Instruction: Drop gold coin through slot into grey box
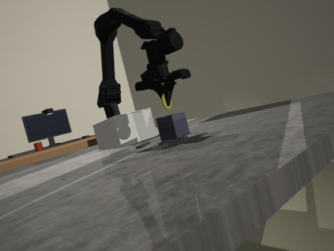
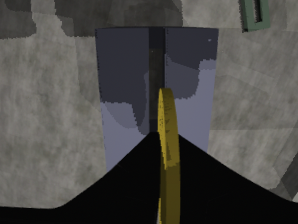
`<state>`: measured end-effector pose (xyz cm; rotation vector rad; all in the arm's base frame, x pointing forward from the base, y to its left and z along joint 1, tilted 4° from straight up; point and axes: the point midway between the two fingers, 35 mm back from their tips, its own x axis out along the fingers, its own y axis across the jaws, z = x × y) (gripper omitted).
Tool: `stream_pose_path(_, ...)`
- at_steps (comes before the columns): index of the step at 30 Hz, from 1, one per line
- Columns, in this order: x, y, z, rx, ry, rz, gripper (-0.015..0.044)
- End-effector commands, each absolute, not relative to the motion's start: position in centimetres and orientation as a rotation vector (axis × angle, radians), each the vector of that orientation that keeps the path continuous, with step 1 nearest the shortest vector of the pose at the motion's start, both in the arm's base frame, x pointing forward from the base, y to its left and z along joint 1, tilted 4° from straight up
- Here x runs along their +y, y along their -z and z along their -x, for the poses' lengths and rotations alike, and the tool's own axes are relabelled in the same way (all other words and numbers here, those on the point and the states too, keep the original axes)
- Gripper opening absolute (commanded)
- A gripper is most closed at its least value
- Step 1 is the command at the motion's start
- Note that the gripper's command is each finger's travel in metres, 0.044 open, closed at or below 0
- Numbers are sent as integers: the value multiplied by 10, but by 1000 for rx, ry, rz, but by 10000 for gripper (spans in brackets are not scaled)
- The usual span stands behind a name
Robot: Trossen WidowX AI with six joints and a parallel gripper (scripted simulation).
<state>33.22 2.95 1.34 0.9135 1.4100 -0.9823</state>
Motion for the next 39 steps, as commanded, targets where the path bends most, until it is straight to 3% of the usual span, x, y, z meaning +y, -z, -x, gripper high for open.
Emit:
stream_pose_path(1,29,-13,-332,1410,983,-914,0)
stream_pose_path(39,30,3,-332,1411,982,-913,0)
